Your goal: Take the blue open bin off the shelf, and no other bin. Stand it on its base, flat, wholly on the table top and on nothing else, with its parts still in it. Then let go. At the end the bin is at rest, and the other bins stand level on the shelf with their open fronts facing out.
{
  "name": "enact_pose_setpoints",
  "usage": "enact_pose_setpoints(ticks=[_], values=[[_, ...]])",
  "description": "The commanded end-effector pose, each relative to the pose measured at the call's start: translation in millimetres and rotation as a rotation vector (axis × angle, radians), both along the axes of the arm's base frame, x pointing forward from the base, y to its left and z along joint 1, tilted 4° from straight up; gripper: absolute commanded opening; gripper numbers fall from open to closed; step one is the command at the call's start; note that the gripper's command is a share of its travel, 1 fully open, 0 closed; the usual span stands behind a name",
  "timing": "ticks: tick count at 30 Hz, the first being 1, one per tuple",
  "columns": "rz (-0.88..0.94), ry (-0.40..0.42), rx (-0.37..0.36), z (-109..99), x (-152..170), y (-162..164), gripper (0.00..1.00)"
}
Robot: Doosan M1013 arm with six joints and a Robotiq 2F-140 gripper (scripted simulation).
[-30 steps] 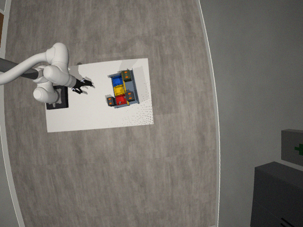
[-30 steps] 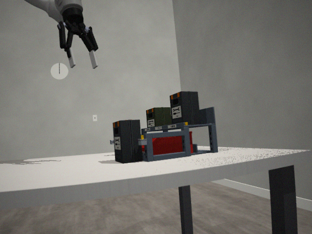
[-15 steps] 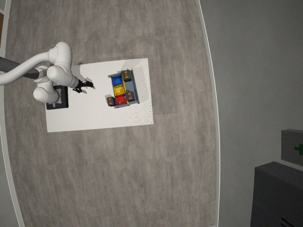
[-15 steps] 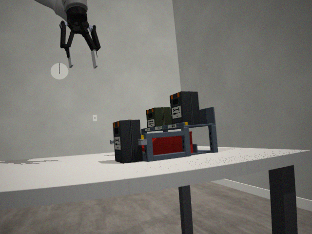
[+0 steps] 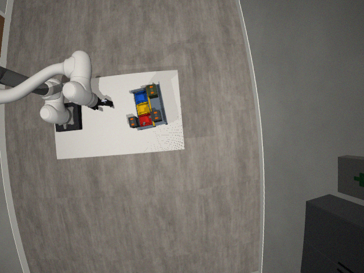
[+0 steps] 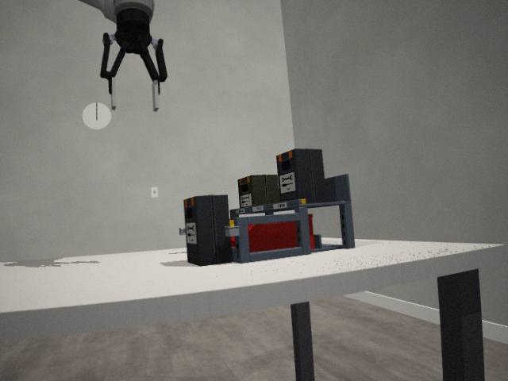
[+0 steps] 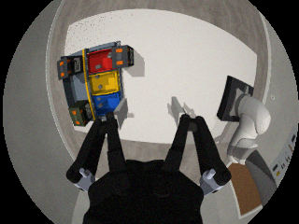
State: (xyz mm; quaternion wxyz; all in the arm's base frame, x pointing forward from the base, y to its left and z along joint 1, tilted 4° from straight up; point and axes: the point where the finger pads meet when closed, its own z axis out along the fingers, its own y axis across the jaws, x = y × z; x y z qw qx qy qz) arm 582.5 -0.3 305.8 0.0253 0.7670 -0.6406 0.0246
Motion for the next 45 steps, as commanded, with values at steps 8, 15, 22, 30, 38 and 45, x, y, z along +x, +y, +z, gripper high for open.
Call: enact_pose_setpoints(ticks=[8, 15, 22, 30, 38, 45], values=[[-0.017, 0.007, 0.005, -2, 36, 35, 0.57], [-0.017, 0.007, 0.005, -2, 36, 35, 0.57], [-0.017, 0.007, 0.005, -5, 71, 70, 0.57], [-0.017, 0.007, 0.005, -5, 71, 70, 0.57], [-0.017, 0.007, 0.005, -6, 100, 97, 0.57], [-0.017, 0.007, 0.005, -7, 107, 104, 0.57]])
